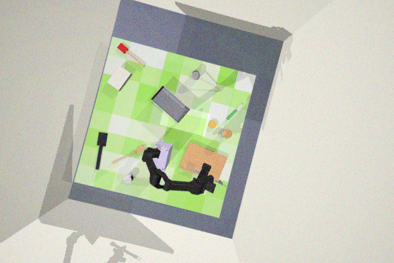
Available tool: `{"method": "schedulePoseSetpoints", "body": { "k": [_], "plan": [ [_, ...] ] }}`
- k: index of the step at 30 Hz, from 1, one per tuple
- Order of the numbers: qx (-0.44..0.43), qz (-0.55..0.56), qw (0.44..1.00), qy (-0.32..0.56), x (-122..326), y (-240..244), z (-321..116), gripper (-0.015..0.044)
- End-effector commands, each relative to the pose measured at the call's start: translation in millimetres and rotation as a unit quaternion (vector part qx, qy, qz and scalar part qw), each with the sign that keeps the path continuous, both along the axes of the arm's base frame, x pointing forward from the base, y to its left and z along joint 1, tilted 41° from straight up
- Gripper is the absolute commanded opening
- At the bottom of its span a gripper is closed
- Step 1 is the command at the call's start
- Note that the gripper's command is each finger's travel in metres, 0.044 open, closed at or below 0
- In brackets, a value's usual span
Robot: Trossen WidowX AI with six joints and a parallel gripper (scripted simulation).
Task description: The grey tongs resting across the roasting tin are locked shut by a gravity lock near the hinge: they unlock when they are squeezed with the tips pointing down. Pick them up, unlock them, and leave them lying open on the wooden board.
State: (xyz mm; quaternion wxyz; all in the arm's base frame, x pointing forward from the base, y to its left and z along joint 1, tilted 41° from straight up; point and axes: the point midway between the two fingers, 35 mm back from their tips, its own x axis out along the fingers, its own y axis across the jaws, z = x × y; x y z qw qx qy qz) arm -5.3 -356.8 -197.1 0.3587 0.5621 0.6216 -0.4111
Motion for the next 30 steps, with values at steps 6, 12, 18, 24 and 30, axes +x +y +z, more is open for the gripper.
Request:
{"method": "schedulePoseSetpoints", "body": {
  "k": [6, 12, 18, 24, 30],
  "plan": [
    [0.041, -0.009, 0.999, 0.001, 0.6, -4.4, 8.1, -0.0150],
    [0.076, -0.013, 0.997, 0.003, 0.5, -2.8, 14.2, -0.0150],
    [0.111, -0.017, 0.994, 0.005, 0.2, -0.5, 21.6, -0.0150],
    [0.125, -0.018, 0.992, 0.006, 0.1, 0.6, 25.0, -0.0150],
    [0.125, -0.018, 0.992, 0.006, 0.0, 1.0, 24.3, -0.0150]
  ]
}}
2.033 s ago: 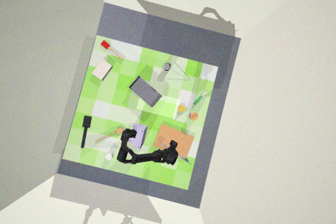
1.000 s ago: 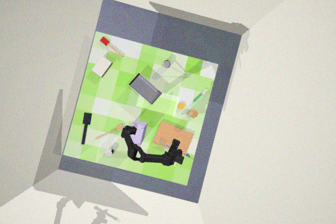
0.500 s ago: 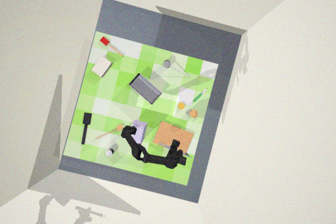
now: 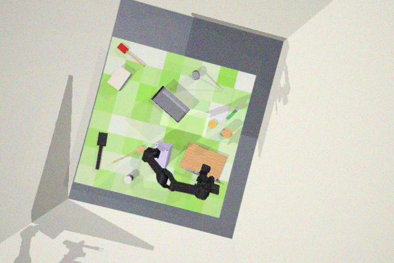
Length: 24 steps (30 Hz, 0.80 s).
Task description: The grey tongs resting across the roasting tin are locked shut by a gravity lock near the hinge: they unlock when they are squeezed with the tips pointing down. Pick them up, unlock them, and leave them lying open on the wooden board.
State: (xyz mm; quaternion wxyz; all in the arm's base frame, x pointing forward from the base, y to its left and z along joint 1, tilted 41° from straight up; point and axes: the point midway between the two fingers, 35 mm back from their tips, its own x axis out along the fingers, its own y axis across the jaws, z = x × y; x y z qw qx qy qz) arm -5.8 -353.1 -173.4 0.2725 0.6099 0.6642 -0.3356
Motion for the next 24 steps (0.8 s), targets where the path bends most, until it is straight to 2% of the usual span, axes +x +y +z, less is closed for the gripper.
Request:
{"method": "schedulePoseSetpoints", "body": {
  "k": [1, 24],
  "plan": [
    [-0.005, -0.004, 1.000, 0.000, 0.5, -2.3, -0.2, -0.0150],
    [-0.005, -0.004, 1.000, 0.000, -3.7, 17.0, -31.5, -0.0150]
  ]
}}
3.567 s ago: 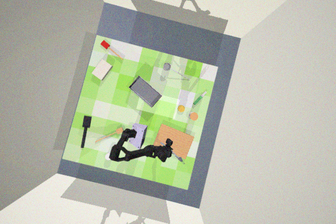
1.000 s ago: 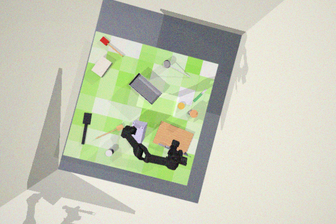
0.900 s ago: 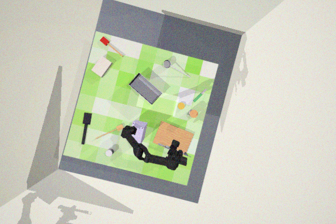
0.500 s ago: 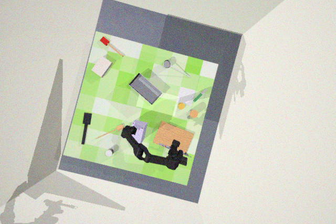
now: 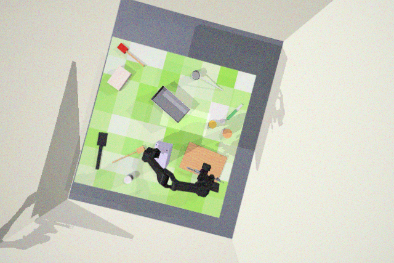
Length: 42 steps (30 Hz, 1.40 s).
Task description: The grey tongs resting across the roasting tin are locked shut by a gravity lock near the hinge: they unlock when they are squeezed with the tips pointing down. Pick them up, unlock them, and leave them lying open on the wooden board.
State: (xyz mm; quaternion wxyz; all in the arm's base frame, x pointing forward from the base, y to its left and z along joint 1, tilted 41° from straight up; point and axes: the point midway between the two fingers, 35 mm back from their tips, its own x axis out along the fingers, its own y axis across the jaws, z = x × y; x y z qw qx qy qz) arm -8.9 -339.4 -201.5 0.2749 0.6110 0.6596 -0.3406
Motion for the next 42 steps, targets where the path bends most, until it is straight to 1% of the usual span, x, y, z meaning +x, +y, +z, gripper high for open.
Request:
{"method": "schedulePoseSetpoints", "body": {
  "k": [1, 42],
  "plan": [
    [0.001, 0.000, 1.000, 0.000, -0.8, 4.2, -4.7, -0.0150],
    [0.001, 0.000, 1.000, 0.000, -7.6, 48.7, -54.4, -0.0150]
  ]
}}
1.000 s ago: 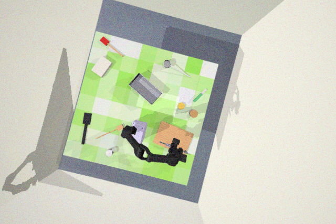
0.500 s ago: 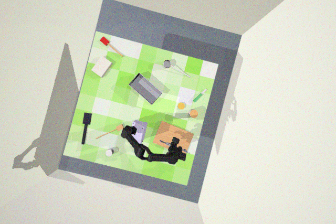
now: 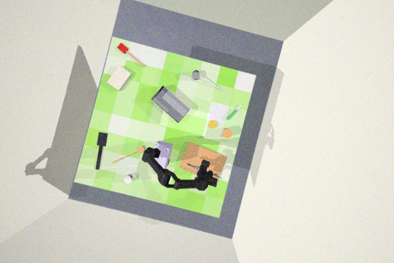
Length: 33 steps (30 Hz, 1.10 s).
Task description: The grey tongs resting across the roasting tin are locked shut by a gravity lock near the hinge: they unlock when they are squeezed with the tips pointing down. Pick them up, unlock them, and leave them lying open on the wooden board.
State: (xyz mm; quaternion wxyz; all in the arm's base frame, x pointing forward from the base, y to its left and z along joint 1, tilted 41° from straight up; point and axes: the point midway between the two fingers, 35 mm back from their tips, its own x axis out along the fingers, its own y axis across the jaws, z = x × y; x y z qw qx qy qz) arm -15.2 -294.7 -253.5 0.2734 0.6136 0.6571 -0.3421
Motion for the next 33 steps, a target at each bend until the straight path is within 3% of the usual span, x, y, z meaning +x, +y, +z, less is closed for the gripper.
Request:
{"method": "schedulePoseSetpoints", "body": {
  "k": [1, 8, 30, 33],
  "plan": [
    [0.002, 0.004, 1.000, 0.000, -1.4, 5.2, -3.5, -0.0150],
    [0.002, 0.004, 1.000, 0.000, -1.9, 9.4, -7.2, -0.0150],
    [0.001, 0.000, 1.000, 0.000, -0.9, 8.2, -6.5, 0.0427],
    [-0.001, 0.002, 1.000, 0.001, -0.4, 6.4, -5.2, 0.0440]
  ]
}}
